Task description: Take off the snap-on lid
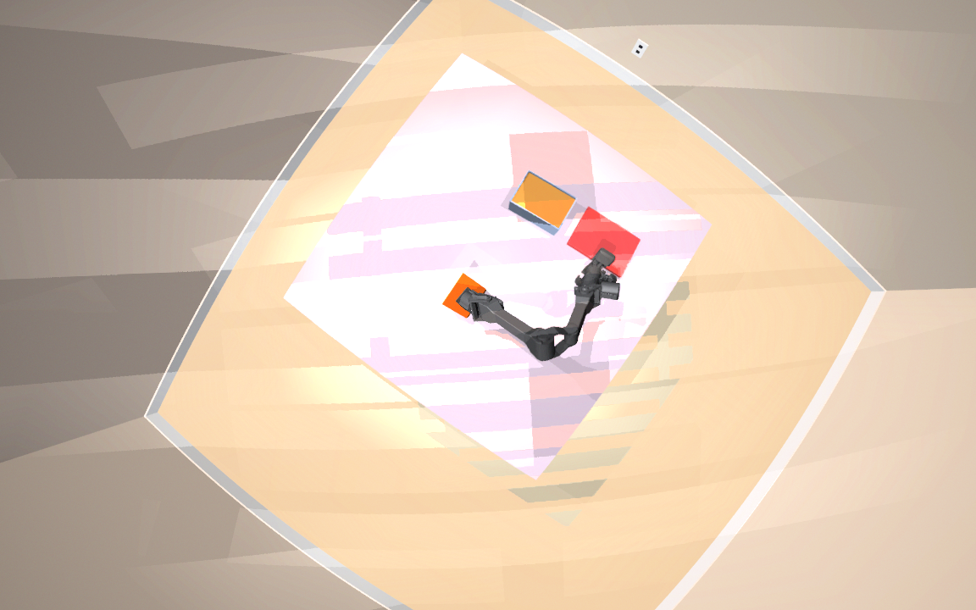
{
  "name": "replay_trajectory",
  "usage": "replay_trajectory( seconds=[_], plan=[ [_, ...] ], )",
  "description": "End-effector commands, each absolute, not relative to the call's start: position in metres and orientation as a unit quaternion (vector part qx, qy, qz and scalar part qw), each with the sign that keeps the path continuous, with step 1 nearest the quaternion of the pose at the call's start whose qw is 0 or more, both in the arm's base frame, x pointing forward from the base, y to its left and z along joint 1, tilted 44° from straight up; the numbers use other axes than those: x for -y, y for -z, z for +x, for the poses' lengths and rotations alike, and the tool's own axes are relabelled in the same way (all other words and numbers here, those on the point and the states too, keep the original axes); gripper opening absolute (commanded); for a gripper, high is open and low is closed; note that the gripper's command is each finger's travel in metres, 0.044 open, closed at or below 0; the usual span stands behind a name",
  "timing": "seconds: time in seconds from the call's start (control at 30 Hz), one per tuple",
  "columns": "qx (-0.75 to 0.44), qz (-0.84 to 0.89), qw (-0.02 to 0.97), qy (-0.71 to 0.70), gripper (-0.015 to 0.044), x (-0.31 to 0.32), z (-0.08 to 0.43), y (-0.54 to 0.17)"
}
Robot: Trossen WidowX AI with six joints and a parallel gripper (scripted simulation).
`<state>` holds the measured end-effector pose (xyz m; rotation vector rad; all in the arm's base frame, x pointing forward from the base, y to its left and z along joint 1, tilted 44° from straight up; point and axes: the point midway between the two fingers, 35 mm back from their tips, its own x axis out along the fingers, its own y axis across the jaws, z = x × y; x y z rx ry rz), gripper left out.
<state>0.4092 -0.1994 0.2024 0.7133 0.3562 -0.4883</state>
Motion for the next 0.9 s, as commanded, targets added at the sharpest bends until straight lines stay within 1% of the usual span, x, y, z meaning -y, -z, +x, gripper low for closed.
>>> replay_trajectory(
  seconds=[0.0, 0.03, 0.07, 0.27, 0.3, 0.87],
  plan=[
    [-0.17, 0.342, 0.893, 0.236, 0.0263, 0.2, 0.41, -0.206],
    [-0.17, 0.342, 0.893, 0.236, 0.0275, 0.2, 0.41, -0.206],
    [-0.17, 0.342, 0.893, 0.236, 0.0275, 0.2, 0.41, -0.206],
    [-0.17, 0.342, 0.893, 0.236, 0.0433, 0.201, 0.399, -0.203],
    [-0.17, 0.342, 0.893, 0.236, 0.044, 0.202, 0.397, -0.203],
    [-0.171, 0.341, 0.893, 0.237, 0.044, 0.208, 0.364, -0.204]
  ],
)
